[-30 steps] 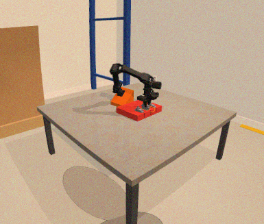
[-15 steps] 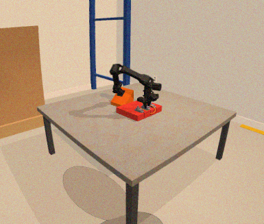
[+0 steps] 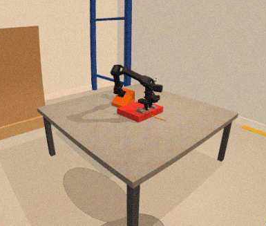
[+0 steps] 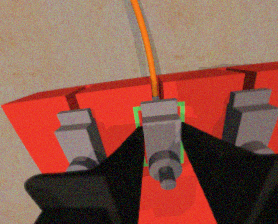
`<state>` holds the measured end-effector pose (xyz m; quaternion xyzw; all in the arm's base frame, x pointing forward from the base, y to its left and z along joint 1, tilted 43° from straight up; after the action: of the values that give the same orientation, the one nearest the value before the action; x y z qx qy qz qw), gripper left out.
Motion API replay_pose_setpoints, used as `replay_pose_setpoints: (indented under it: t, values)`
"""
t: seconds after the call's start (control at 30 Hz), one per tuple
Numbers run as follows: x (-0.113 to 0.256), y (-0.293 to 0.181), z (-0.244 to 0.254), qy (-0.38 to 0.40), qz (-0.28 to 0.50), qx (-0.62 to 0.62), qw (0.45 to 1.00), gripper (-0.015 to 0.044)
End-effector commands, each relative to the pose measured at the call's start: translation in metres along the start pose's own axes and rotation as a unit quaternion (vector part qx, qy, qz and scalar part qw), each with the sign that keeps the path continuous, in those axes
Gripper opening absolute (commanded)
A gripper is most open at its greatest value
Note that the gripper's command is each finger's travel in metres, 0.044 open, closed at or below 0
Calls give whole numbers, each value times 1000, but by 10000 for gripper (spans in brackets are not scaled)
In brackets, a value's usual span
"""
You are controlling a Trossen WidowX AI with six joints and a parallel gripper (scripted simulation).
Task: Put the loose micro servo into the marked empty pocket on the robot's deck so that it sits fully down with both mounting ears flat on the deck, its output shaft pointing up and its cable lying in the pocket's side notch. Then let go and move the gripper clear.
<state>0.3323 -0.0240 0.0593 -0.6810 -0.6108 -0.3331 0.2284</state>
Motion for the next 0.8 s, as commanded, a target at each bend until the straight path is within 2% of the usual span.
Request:
replay_pose_setpoints:
  t: [0.0,0.13,0.3,0.43,0.6,0.67,0.77]
  values:
    - [3,0,0,-1,0,1,1000,187]
    - [32,-1,0,0,0,1,1000,187]
    - [35,0,0,0,0,1,1000,187]
    - [51,-23,2,3,-4,4,1000,292]
    - [89,-88,-2,4,1,5,1000,424]
    - [98,-108,-6,1,3,4,1000,440]
    - [99,-110,-7,0,3,4,1000,440]
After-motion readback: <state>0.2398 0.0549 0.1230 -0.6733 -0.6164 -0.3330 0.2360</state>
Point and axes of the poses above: the point midway between the two fingers, 35 mm back from their tips, its own x axis back along the fingers, its own z axis across the jaws, y = z × x, the point moved 5 cm from there along x, back along the fingers, and after that the axes turned 4 degrees about -x, right-handed, at the moved point
